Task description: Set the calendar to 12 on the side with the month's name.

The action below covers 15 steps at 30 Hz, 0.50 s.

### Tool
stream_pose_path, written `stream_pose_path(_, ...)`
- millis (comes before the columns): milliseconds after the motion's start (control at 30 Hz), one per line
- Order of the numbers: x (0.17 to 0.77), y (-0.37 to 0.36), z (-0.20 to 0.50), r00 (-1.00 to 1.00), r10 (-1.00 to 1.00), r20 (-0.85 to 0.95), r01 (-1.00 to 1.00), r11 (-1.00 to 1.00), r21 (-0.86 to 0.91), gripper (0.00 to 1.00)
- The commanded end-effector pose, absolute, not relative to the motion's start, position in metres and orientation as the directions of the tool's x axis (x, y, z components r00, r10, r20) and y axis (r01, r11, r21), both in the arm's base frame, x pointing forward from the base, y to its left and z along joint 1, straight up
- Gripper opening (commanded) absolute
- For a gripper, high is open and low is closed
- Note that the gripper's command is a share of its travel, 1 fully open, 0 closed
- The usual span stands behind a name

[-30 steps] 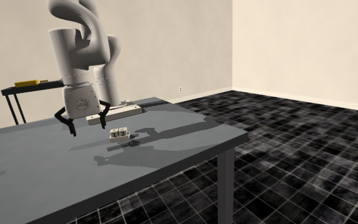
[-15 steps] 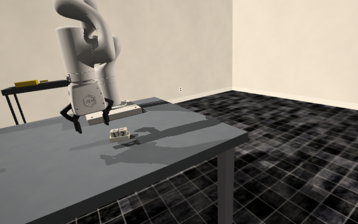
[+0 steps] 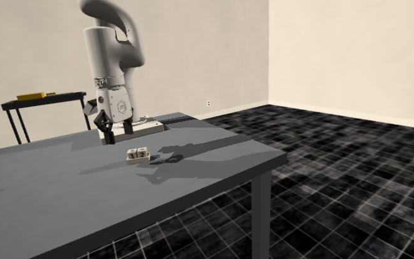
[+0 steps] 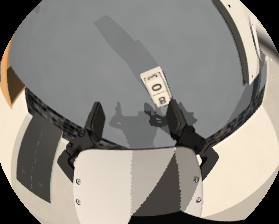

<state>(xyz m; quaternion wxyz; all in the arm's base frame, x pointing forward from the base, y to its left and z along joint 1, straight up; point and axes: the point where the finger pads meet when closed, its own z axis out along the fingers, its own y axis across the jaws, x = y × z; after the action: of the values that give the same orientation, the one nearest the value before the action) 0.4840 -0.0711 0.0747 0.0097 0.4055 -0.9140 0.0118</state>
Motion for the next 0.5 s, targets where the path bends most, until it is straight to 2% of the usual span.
stream_pose_path(0, 0.476, -0.060, 0.079, -0.534, -0.845, 0.009, -0.845, 0.534, 0.000, 1.00)
stream_pose_path(167, 0.464, -0.047, 0.083, -0.353, -0.936, 0.009, -0.936, 0.353, 0.001, 1.00)
stream_pose_path(400, 0.459, -0.043, 0.085, -0.278, -0.961, 0.009, -0.961, 0.278, 0.002, 1.00)
stream_pose_path(433, 0.459, -0.043, 0.085, -0.278, -0.961, 0.009, -0.961, 0.278, 0.002, 0.47)
stream_pose_path(467, 0.459, -0.043, 0.085, -0.278, -0.961, 0.009, -0.961, 0.278, 0.002, 0.47)
